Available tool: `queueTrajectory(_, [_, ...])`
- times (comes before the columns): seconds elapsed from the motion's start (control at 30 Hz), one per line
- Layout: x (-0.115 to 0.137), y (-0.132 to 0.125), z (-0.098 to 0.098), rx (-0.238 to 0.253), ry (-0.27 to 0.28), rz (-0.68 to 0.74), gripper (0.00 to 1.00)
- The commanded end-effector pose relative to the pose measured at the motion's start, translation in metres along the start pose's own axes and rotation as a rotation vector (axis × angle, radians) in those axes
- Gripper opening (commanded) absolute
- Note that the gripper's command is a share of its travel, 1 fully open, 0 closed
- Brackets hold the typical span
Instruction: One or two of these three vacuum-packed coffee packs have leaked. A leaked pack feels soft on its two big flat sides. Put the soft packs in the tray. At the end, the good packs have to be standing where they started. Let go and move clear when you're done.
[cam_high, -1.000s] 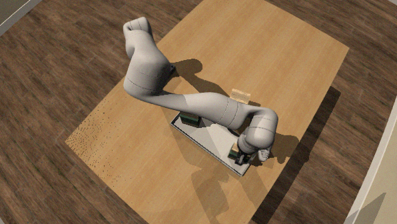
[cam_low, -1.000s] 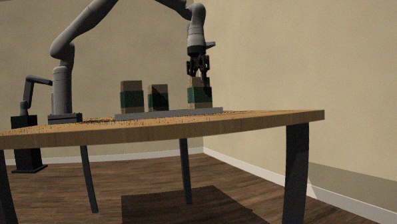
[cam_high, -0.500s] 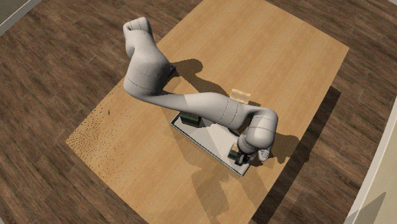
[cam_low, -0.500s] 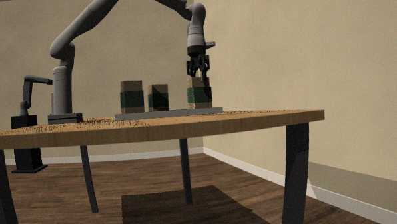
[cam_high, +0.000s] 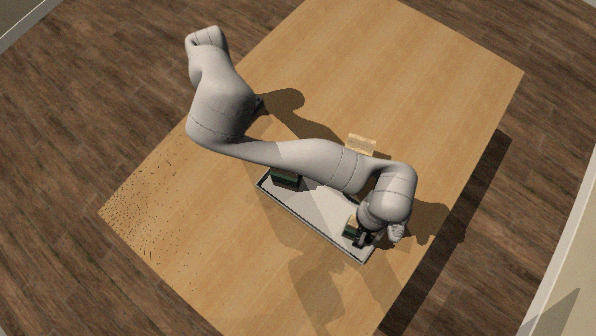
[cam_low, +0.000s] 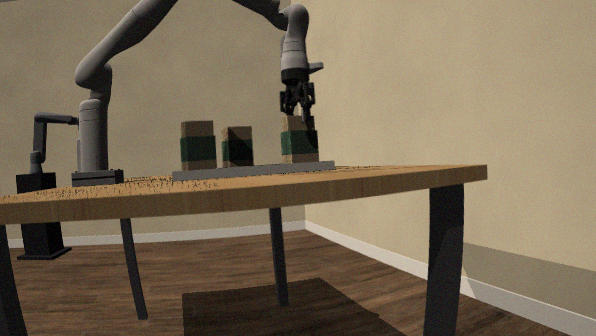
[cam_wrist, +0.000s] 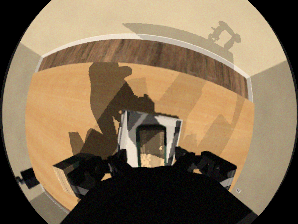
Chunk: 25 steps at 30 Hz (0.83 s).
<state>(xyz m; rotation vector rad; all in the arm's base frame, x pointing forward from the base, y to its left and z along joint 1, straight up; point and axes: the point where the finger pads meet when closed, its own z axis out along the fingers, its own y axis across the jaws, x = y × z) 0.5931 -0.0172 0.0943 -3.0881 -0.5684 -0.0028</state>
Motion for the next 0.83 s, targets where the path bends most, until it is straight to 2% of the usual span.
queueTrajectory(0.0, [0.001,0.001,0.001,-0.005,0.001,0.003,0.85])
queueTrajectory(0.43, [0.001,0.001,0.000,-0.005,0.002,0.004,0.85])
queueTrajectory(0.5, [0.002,0.002,-0.008,-0.005,0.004,0.006,0.85])
queueTrajectory(0.7, [0.002,-0.001,-0.059,0.000,0.007,-0.008,0.85])
queueTrajectory(0.8, [0.002,-0.001,-0.059,0.000,0.007,-0.008,0.85])
